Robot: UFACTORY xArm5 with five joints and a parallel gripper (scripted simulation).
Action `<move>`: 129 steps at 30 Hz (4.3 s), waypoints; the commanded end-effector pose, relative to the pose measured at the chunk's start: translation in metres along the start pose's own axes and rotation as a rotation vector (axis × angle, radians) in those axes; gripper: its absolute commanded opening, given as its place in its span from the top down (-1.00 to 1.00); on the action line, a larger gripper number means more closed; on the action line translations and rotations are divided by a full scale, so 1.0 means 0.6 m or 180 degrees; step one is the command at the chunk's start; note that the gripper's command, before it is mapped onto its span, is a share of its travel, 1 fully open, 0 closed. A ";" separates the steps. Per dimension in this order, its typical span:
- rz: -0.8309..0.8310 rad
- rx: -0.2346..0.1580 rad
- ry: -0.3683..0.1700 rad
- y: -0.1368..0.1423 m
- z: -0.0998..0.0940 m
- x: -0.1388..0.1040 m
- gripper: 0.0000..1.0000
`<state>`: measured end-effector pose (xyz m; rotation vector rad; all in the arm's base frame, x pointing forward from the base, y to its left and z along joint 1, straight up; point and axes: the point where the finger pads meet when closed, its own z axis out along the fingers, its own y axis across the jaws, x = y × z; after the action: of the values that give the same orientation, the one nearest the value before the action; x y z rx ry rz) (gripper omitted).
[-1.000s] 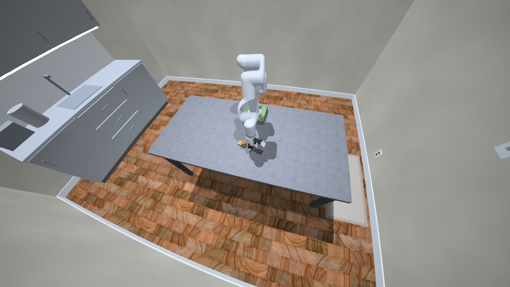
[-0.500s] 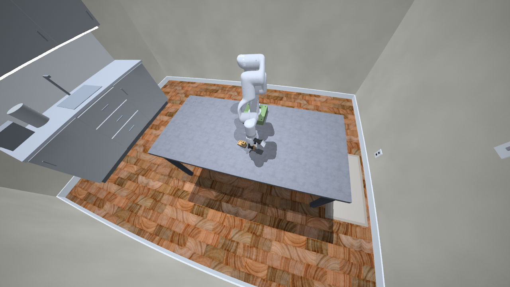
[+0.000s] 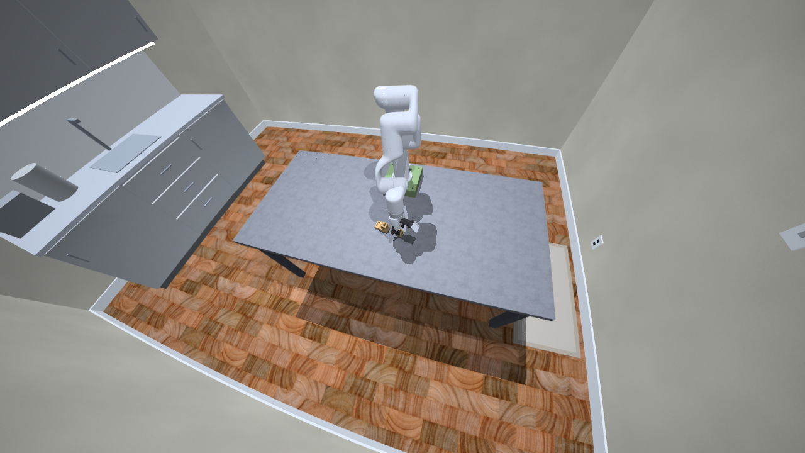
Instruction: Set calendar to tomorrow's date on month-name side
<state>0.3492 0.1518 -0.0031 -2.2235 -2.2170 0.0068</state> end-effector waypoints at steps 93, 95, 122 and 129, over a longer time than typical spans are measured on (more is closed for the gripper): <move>0.0000 -0.0009 0.0004 0.002 0.011 0.001 0.01; 0.0000 -0.0009 0.0004 0.002 0.017 0.001 0.01; 0.0000 -0.0009 0.0004 0.002 0.045 0.001 0.01; 0.0000 -0.0009 0.0004 0.002 0.045 0.001 0.01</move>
<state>0.3489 0.1517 -0.0311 -2.2235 -2.2171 0.0066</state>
